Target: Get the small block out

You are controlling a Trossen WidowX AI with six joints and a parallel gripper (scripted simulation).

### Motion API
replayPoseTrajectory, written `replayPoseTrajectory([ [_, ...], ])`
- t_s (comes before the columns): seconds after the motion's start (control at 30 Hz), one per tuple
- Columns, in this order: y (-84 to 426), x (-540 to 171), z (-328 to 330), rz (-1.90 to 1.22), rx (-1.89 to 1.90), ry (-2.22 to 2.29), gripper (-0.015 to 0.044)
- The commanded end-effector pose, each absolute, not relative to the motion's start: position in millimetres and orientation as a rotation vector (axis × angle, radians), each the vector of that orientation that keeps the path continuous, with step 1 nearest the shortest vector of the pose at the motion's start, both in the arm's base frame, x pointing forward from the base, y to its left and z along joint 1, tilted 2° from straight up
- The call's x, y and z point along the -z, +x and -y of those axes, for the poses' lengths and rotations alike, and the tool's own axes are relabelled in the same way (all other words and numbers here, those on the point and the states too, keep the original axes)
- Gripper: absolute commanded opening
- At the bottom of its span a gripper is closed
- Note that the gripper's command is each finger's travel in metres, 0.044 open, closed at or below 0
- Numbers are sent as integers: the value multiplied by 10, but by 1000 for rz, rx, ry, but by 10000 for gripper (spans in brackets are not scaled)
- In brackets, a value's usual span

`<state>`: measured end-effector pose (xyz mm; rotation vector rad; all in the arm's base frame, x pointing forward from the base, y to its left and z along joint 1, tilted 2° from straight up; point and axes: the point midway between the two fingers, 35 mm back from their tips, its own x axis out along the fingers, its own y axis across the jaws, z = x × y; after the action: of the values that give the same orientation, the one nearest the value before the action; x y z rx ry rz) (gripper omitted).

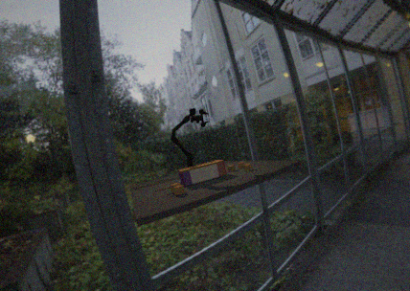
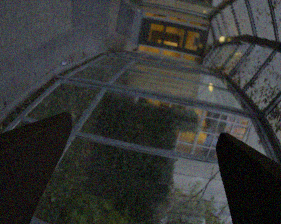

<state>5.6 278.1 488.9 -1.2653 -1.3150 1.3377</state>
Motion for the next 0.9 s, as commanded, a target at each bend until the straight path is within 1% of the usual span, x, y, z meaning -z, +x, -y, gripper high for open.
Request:
replayPoseTrajectory([
  [0.0, 551, -4411, -3019, 1001, -1380, -1390, 400],
  [0.2, 1187, -3888, -3113, 623, -1382, -1468, 400],
  [0.33, 1619, -3474, -3049, 345, -1365, -1513, 400],
  [0.43, 1890, -3203, -2954, 205, -1359, -1537, 400],
  [0.67, 2353, -2644, -2627, -164, -1313, -1557, 400],
  [0.87, 2753, -1982, -1992, -670, -1201, -1537, 400],
])
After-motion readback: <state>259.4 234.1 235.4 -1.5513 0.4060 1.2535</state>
